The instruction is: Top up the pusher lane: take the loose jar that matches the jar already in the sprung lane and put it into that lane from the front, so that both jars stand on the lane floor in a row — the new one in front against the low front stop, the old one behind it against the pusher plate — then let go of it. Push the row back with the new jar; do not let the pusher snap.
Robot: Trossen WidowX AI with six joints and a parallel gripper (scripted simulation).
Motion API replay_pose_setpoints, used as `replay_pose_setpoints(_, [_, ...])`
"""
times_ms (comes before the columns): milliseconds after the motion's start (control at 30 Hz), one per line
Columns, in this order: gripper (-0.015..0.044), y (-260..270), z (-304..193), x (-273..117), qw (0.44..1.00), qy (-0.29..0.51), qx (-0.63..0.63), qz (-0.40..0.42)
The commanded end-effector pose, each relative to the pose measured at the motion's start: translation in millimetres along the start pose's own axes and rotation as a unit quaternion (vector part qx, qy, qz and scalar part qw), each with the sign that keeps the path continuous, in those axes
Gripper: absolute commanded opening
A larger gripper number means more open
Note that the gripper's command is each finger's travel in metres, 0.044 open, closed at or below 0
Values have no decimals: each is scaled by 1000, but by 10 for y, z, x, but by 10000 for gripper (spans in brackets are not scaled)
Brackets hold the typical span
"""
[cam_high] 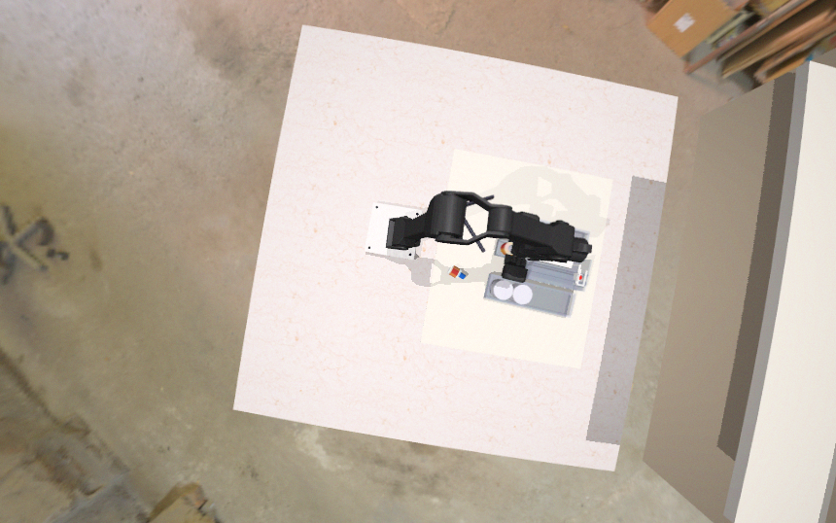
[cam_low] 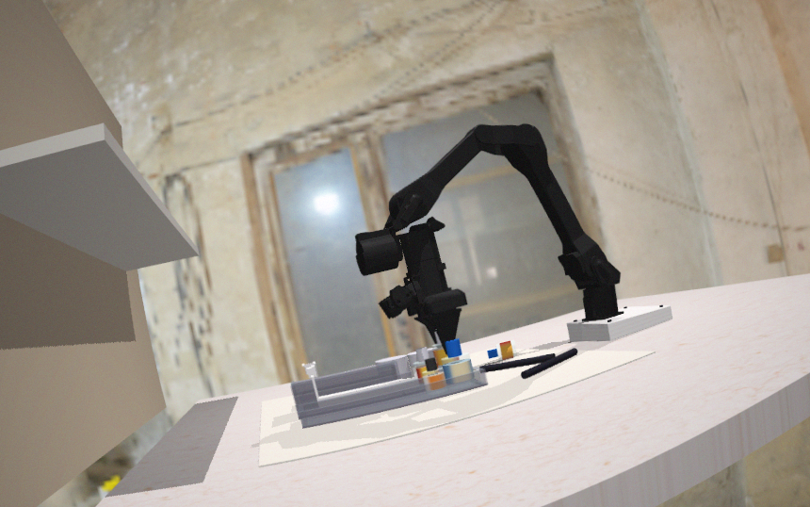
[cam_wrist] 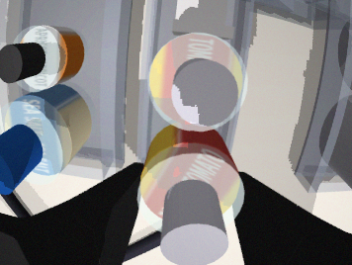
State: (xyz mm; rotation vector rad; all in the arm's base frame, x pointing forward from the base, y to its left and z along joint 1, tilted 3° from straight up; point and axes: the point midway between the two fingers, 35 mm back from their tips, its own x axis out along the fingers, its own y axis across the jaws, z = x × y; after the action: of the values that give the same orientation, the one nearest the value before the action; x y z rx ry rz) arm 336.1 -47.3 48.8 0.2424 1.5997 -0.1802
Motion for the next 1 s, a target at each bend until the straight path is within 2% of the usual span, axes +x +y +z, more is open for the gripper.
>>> replay_pose_setpoints(0, [0,6,62,-19,1000,-13,-2,1])
replay_pose_setpoints(967, [0,6,94,-20,1000,-13,-2,1])
